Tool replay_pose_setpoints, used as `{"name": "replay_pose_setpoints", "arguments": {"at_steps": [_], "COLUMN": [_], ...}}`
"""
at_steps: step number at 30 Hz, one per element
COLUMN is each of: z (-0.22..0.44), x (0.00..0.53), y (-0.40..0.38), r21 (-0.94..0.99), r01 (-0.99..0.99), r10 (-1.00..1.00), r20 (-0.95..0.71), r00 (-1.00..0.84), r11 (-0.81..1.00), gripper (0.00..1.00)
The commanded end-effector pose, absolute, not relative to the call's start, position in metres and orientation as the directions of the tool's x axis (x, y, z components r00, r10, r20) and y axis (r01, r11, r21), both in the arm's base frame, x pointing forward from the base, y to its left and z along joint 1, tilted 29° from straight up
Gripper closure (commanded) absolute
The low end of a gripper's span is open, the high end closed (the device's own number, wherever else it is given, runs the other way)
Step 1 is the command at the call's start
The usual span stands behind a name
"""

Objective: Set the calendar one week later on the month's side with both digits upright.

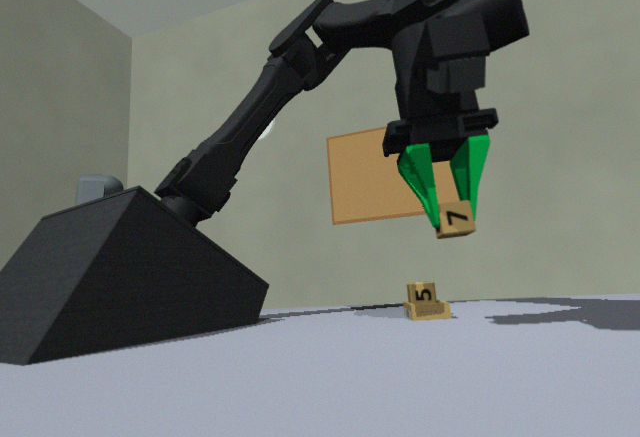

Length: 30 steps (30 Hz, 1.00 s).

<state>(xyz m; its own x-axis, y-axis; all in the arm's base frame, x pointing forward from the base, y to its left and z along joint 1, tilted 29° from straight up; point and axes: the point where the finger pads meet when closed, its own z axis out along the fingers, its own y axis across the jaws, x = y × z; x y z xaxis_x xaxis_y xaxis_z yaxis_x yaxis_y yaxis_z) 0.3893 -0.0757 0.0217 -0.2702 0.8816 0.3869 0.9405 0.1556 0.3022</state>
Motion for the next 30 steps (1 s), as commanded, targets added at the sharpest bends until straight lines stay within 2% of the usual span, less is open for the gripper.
{"name": "replay_pose_setpoints", "arguments": {"at_steps": [1,17,23,30], "z": [0.044,0.047,0.078,0.091], "x": [0.377,0.372,0.345,0.349], "y": [-0.086,-0.087,-0.017,-0.014], "r21": [0.280,0.269,0.242,0.280], "r01": [0.946,0.950,0.958,0.950], "r10": [0.880,0.878,0.867,0.882], "r20": [0.393,0.401,0.433,0.401], "r00": [-0.266,-0.261,-0.249,-0.247], "r11": [0.161,0.159,0.154,0.139], "gripper": [0.74,0.74,0.74,0.74]}}
